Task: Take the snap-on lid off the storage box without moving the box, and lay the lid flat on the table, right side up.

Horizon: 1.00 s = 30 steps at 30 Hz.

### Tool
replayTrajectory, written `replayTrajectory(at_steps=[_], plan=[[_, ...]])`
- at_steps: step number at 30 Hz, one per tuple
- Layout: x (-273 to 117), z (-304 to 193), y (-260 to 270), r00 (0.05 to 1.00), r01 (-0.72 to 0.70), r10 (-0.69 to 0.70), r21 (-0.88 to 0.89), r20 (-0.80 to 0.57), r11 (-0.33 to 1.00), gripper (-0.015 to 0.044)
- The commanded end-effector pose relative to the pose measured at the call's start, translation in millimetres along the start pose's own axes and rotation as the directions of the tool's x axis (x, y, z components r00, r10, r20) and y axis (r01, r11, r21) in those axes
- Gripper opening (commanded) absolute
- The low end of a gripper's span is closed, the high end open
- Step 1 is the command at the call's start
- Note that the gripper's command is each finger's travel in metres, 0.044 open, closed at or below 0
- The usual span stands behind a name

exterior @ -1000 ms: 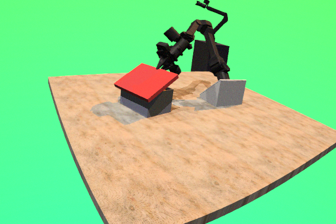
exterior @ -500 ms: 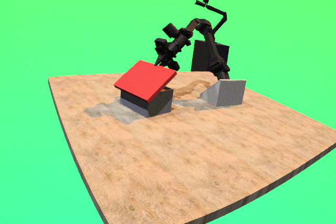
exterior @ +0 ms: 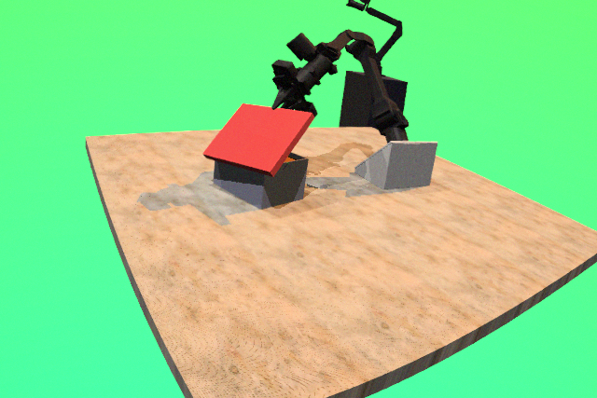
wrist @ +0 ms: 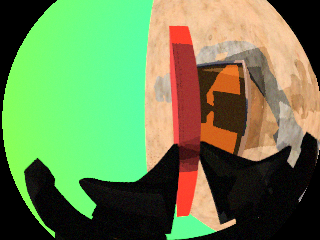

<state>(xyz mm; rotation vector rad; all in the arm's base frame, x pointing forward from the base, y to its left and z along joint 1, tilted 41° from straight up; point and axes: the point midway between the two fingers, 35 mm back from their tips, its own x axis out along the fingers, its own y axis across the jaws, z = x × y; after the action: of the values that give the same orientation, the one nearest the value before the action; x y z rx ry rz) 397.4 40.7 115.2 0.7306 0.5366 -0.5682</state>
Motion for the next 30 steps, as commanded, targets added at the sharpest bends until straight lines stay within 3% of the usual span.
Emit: replayTrajectory(at_steps=[1, 30], plan=[[-3, -2, 12, 1.0, -0.016, 0.017, 0.004, -0.005, 1.0, 0.0], [-21, -4, 33, 1.0, -0.016, 0.016, 0.004, -0.006, 1.0, 0.0]])
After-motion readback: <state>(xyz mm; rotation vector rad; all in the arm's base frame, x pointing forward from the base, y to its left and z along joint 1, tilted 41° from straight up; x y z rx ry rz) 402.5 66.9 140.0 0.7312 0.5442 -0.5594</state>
